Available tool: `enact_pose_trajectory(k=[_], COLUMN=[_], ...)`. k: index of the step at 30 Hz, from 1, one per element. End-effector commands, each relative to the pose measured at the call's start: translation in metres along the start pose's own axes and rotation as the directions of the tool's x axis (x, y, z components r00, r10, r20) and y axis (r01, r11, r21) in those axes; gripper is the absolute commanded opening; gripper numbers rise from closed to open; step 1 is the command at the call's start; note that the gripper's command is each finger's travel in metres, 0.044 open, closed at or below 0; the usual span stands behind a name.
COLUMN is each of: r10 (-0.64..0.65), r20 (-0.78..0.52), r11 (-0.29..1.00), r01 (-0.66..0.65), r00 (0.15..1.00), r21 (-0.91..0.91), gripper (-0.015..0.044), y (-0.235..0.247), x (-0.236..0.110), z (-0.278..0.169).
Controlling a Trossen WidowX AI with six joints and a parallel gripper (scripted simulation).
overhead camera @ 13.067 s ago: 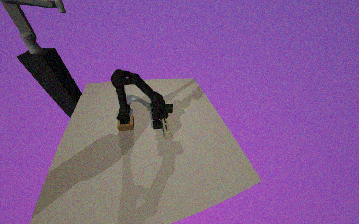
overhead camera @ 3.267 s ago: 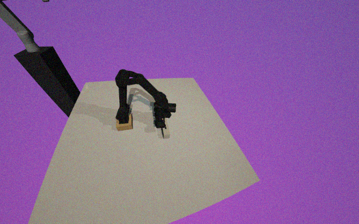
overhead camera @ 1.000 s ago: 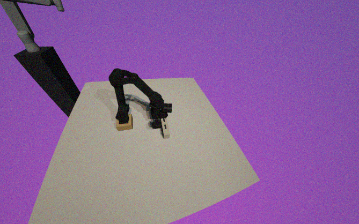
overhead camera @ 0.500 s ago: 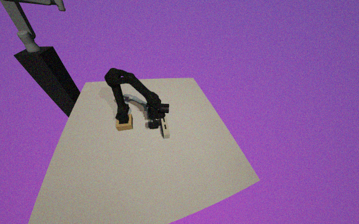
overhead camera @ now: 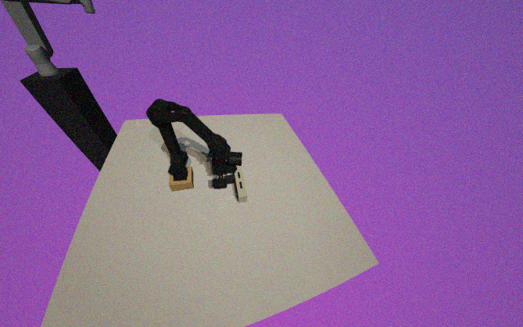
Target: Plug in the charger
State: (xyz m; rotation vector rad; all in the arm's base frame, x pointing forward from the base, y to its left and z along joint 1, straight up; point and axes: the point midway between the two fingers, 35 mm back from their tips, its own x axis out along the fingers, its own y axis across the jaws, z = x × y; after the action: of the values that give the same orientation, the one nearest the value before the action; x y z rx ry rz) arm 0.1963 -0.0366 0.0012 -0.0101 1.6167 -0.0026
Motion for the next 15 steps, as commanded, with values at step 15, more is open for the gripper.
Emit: enact_pose_trajectory(k=[15], r10=[0.010], r20=[0.507], r11=[1.000], r01=[-0.011], r00=[0.862], r21=[0.000], gripper=[0.0440], y=[0.001], x=[-0.068], z=[0.010])
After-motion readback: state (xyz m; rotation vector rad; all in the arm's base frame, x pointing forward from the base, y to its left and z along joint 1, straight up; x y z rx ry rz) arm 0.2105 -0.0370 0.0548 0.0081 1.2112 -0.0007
